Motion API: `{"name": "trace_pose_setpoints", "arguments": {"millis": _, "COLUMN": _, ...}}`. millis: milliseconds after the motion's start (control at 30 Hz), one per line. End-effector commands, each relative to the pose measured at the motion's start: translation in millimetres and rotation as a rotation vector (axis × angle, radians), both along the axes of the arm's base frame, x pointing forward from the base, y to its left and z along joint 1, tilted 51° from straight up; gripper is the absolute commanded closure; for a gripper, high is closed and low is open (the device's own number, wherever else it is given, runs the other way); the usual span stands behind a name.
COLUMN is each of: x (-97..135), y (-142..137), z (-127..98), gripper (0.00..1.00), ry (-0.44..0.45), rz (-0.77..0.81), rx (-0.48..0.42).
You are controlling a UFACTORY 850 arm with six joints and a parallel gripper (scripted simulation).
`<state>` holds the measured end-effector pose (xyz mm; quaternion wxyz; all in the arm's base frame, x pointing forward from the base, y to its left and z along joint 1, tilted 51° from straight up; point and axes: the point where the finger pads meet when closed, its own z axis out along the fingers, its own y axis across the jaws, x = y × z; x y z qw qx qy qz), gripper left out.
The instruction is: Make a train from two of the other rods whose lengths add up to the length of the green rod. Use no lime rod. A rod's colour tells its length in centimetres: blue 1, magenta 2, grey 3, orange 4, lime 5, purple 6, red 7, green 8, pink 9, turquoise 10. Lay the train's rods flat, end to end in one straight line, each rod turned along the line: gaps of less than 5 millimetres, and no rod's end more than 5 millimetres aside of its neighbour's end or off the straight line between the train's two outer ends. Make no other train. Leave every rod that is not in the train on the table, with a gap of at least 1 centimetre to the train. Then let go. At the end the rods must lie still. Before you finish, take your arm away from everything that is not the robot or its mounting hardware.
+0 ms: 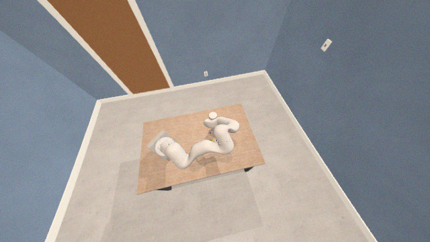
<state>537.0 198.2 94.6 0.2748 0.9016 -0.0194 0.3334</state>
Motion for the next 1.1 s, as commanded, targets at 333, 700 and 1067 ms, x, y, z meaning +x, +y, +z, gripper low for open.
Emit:
{"name": "trace_pose_setpoints", "arguments": {"millis": 333, "x": 0.1, "y": 0.6, "z": 0.4, "gripper": 0.76, "ry": -0.001, "rz": 0.001, "rx": 0.001}}
{"name": "trace_pose_setpoints", "arguments": {"millis": 700, "x": 0.1, "y": 0.6, "z": 0.4, "gripper": 0.76, "ry": -0.001, "rz": 0.001, "rx": 0.001}}
{"name": "trace_pose_setpoints", "arguments": {"millis": 1067, "x": 0.1, "y": 0.6, "z": 0.4, "gripper": 0.96, "ry": -0.001, "rz": 0.001, "rx": 0.001}}
